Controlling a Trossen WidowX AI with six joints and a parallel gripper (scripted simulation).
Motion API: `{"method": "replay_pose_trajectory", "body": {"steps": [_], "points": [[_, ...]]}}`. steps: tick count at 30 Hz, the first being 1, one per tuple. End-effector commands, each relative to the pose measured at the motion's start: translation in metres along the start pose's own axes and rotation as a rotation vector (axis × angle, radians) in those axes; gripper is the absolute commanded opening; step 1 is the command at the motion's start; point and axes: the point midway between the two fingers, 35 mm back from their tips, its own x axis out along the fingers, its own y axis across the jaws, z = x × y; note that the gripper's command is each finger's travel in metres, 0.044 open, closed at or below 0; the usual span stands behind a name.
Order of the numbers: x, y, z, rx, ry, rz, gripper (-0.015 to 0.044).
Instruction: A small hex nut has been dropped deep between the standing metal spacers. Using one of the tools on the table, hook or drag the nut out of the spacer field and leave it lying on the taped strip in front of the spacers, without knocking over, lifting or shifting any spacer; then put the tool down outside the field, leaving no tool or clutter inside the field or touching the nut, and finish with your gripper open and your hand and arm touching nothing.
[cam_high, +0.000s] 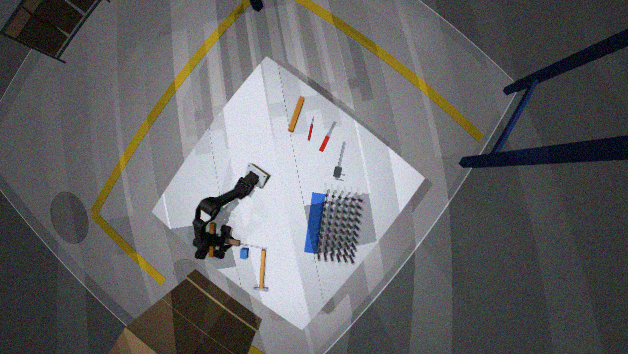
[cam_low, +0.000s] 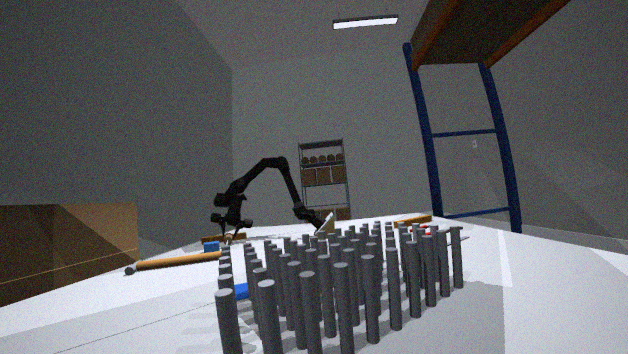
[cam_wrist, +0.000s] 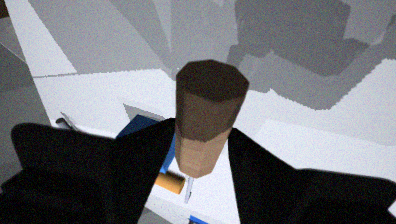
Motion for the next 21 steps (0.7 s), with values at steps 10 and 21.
{"method": "replay_pose_trajectory", "body": {"steps": [10,21], "points": [[0.0091,-0.0066,0.0017,-0.001,0.009,-0.001,0.0],[0.0076,-0.0052,0.003,0.0,0.0,0.0,0.021]]}}
